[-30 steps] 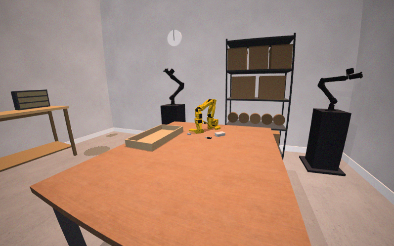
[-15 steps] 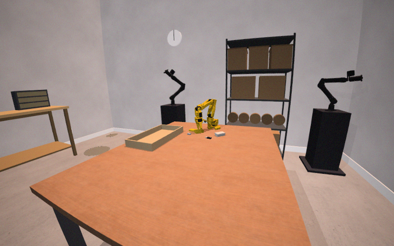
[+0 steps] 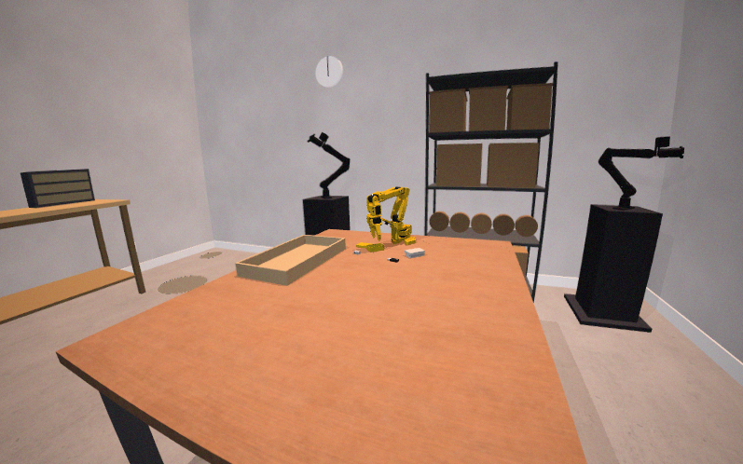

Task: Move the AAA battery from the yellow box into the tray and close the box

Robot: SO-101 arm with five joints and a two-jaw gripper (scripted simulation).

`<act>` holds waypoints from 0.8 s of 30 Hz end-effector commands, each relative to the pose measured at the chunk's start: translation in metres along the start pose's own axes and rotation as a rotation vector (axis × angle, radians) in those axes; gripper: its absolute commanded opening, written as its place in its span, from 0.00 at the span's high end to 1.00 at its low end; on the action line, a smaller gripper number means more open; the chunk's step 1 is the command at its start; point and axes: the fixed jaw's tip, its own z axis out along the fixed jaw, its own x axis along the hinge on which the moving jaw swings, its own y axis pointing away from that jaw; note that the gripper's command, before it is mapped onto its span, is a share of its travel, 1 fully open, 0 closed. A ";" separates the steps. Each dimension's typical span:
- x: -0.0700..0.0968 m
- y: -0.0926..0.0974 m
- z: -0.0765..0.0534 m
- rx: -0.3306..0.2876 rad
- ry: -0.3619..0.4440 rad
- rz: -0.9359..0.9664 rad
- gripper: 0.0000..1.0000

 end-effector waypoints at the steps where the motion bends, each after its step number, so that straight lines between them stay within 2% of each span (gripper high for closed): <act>1: 0.005 -0.002 -0.014 0.011 0.056 0.002 0.69; 8: 0.005 -0.002 -0.018 0.011 0.056 0.002 0.69; 24: 0.004 -0.002 -0.018 0.010 0.056 0.002 0.69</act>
